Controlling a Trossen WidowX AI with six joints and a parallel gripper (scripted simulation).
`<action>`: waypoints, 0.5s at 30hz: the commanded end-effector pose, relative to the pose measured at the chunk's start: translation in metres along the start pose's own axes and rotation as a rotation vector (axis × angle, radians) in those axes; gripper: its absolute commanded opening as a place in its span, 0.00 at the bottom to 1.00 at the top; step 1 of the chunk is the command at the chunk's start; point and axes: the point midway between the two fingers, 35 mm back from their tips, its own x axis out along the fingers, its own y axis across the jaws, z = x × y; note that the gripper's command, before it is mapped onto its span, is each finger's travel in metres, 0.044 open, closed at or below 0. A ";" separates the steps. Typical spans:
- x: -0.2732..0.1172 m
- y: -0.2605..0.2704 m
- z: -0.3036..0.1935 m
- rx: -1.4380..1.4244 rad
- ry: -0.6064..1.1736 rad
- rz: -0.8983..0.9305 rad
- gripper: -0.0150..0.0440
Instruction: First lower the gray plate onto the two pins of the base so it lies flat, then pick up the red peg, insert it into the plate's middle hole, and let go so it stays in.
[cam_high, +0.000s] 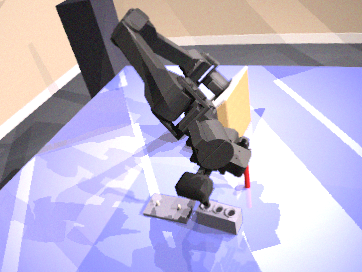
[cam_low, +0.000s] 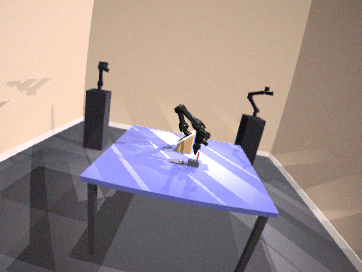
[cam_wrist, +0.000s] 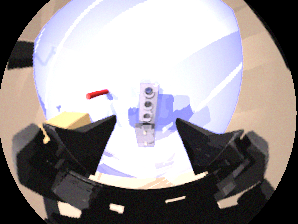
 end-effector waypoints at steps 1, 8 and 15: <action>0.009 -0.005 -0.001 0.013 0.000 -0.010 1.00; 0.035 -0.004 -0.001 0.013 0.001 -0.010 1.00; 0.050 -0.004 0.000 0.013 0.002 -0.010 1.00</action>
